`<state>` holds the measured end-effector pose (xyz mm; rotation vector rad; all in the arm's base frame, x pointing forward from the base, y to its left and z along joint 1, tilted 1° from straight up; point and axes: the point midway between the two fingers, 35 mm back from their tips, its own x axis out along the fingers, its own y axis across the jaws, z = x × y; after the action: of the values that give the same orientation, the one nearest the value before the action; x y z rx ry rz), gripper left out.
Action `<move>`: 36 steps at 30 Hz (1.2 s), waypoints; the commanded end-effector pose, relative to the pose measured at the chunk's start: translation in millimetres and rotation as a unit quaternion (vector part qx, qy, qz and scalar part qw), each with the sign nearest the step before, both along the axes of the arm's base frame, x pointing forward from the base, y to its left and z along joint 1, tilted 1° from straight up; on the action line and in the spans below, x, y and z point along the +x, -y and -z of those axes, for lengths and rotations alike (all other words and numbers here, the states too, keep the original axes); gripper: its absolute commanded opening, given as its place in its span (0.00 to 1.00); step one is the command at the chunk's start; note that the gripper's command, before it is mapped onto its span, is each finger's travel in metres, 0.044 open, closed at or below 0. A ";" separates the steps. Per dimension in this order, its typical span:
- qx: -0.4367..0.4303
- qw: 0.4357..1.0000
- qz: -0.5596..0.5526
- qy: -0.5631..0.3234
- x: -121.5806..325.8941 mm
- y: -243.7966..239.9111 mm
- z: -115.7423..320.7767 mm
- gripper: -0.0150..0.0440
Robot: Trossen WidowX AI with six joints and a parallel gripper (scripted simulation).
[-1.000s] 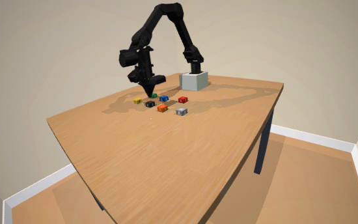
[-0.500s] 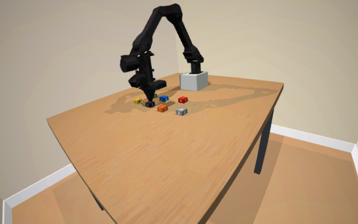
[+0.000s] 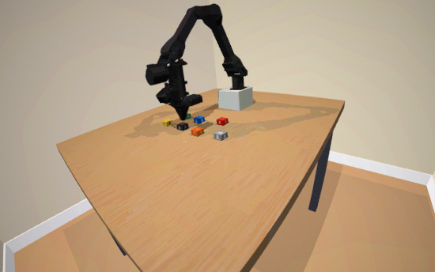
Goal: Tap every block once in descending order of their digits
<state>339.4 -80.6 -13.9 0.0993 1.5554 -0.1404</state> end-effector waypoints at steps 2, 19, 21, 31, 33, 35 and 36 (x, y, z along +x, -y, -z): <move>-0.001 1.000 0.002 0.005 2.5 0.2 -13.7 0.29; 0.002 1.000 0.002 0.006 22.1 -76.0 -90.3 0.29; 0.003 1.000 0.002 0.006 24.0 -87.9 -90.1 0.29; 0.002 1.000 0.002 0.006 25.7 -86.2 -12.3 0.29; 0.002 1.000 0.002 0.006 25.4 -86.1 -9.0 0.29; 0.002 1.000 0.002 0.006 25.4 -86.1 -9.0 0.29; 0.002 1.000 0.002 0.006 25.4 -86.1 -9.0 0.29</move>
<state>360.7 4.7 -0.6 0.1017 1.5710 -0.1381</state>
